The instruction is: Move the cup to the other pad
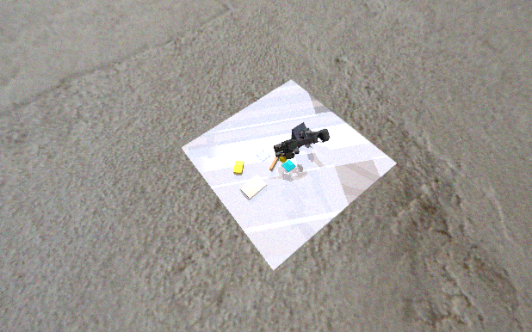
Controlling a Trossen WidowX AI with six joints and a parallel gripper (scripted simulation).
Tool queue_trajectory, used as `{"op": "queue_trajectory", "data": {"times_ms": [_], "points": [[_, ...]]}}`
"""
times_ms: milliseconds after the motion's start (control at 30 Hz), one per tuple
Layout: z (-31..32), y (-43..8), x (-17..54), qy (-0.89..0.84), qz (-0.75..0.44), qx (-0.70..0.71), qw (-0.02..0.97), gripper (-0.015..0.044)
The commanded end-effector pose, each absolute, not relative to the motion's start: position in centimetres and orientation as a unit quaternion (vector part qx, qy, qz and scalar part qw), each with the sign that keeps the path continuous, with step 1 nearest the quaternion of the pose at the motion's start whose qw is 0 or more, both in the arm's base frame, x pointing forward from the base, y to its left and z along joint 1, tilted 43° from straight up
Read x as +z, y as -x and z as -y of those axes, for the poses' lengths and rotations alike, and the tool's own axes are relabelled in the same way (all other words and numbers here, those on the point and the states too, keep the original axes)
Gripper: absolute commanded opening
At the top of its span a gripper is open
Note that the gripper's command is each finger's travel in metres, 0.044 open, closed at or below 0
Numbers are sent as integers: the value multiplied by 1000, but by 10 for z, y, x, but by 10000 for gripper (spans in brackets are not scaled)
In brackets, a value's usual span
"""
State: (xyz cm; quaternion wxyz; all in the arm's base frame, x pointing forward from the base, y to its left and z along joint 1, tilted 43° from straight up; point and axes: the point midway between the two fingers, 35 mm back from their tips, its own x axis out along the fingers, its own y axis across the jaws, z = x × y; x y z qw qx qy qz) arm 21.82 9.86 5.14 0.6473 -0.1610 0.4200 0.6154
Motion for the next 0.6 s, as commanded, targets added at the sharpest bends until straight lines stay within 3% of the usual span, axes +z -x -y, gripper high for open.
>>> {"op": "queue_trajectory", "data": {"times_ms": [0,567], "points": [[-104,-214,59,161,-417,615,650,0],[-121,-198,80,160,-416,616,650,0]]}}
